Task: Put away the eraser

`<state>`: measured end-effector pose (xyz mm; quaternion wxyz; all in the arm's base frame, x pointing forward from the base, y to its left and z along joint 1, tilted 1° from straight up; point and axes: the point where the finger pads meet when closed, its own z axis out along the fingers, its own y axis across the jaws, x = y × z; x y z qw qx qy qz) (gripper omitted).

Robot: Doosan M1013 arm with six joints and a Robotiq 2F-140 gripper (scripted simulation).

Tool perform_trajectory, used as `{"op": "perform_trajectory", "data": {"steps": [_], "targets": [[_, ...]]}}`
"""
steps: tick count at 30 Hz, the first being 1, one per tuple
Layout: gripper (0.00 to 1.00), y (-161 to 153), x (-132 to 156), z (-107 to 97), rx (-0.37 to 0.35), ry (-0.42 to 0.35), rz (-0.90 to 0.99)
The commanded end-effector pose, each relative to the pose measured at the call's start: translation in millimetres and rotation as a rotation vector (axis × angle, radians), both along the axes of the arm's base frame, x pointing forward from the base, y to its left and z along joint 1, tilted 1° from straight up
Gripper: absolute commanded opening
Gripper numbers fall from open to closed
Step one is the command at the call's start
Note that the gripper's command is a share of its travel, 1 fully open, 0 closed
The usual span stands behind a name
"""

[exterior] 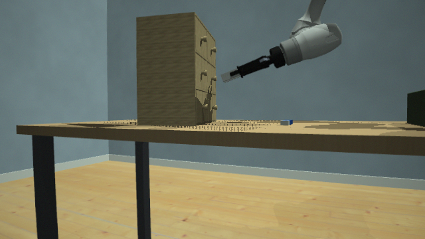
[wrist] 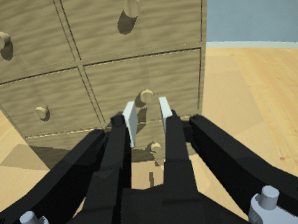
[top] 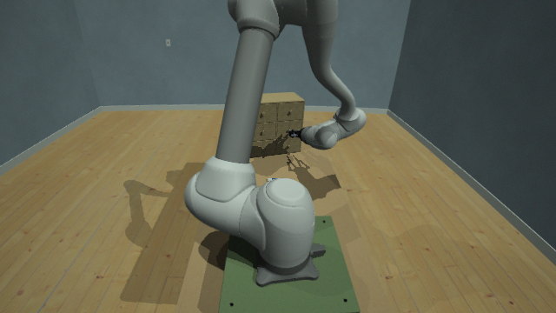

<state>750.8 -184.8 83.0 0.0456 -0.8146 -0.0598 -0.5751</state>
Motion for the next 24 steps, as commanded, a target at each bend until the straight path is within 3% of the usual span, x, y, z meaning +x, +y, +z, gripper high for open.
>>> {"op": "perform_trajectory", "data": {"steps": [1, 24], "targets": [[0.2, 0, 0, 0, 0.0, 0.0, 0.0], [0.2, 2, 13, 0, 0.0, 0.0, 0.0]]}}
